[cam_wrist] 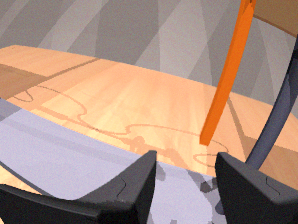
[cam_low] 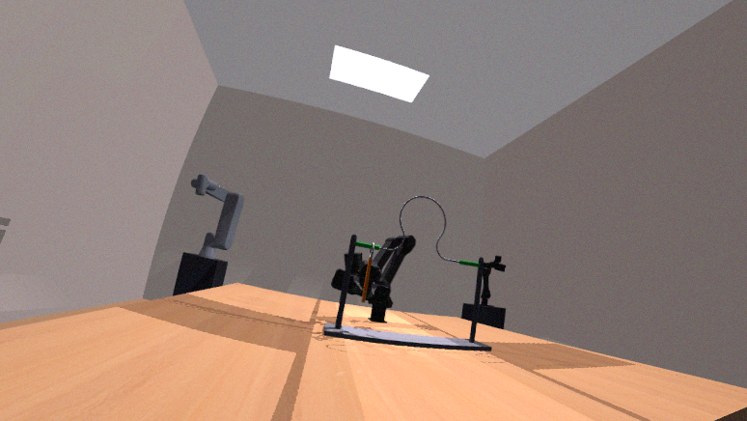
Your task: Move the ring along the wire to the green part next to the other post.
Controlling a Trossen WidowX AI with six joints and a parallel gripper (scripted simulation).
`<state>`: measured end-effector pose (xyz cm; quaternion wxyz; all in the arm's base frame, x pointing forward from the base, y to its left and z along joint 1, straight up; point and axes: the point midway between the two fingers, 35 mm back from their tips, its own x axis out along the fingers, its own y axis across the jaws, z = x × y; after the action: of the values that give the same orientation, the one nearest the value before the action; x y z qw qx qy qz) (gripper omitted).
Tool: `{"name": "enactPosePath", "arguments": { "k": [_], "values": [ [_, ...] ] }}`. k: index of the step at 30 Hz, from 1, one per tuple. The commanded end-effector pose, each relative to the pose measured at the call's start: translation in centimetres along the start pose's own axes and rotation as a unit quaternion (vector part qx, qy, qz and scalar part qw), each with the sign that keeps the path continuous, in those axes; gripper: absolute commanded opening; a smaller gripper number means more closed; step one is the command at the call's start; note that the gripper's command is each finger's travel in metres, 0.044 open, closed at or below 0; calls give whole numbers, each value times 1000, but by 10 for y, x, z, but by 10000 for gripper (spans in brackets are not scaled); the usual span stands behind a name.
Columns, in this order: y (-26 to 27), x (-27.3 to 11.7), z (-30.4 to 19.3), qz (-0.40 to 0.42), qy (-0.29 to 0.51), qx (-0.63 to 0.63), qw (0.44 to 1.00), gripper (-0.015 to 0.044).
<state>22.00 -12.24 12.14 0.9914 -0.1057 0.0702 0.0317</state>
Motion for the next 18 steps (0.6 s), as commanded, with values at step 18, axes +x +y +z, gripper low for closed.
{"name": "enactPosePath", "arguments": {
  "k": [18],
  "values": [
    [-9, -12, -27, -65, 33, 121, 990, 160]
  ]
}}
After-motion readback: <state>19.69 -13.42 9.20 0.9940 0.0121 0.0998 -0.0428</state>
